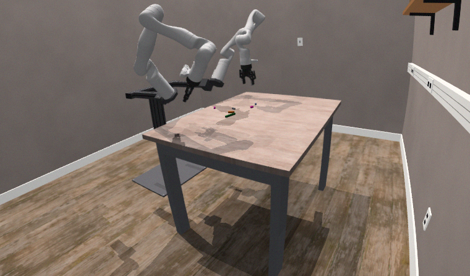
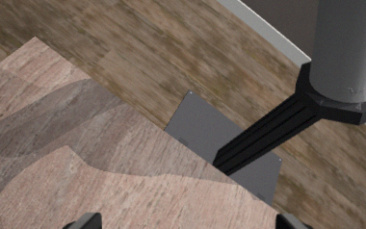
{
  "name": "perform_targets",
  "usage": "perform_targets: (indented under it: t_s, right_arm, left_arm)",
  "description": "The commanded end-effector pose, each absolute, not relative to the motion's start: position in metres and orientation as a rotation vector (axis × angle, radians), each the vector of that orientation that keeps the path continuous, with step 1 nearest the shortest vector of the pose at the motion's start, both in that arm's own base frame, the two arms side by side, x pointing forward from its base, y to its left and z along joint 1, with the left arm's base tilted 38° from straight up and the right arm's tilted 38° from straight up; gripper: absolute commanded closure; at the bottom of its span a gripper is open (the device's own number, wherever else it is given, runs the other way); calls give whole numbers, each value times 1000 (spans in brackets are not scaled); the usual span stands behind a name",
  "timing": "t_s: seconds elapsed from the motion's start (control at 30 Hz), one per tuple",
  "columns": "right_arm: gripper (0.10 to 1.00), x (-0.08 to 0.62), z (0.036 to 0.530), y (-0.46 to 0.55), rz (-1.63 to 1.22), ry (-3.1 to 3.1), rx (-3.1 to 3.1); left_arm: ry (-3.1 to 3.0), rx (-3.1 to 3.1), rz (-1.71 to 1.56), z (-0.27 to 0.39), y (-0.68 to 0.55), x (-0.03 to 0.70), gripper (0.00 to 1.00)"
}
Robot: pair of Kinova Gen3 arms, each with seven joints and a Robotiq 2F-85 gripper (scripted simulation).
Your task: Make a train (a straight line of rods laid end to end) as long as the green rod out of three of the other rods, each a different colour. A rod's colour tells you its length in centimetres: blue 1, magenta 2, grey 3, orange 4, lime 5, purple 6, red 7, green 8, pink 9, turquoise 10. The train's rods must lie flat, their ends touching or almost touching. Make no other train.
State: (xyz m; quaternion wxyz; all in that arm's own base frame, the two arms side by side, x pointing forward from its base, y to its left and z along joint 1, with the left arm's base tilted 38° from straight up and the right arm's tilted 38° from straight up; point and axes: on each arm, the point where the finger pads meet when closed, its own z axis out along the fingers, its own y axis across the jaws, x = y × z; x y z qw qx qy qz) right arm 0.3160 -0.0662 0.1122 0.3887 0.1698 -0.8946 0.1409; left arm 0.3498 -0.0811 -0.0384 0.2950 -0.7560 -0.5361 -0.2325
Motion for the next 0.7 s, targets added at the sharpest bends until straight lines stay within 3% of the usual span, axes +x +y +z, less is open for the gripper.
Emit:
perform_targets:
  t_s: [0.0,0.67]
  right_arm:
    - [99,321,122,-82,319,-2349,347]
    - [99,324,181,-179,184,-2668,-175]
  left_arm:
    - [-1427,-2013,-620,-38,-82,350,1]
    - [-1427,-2013,-620,-38,-82,350,1]
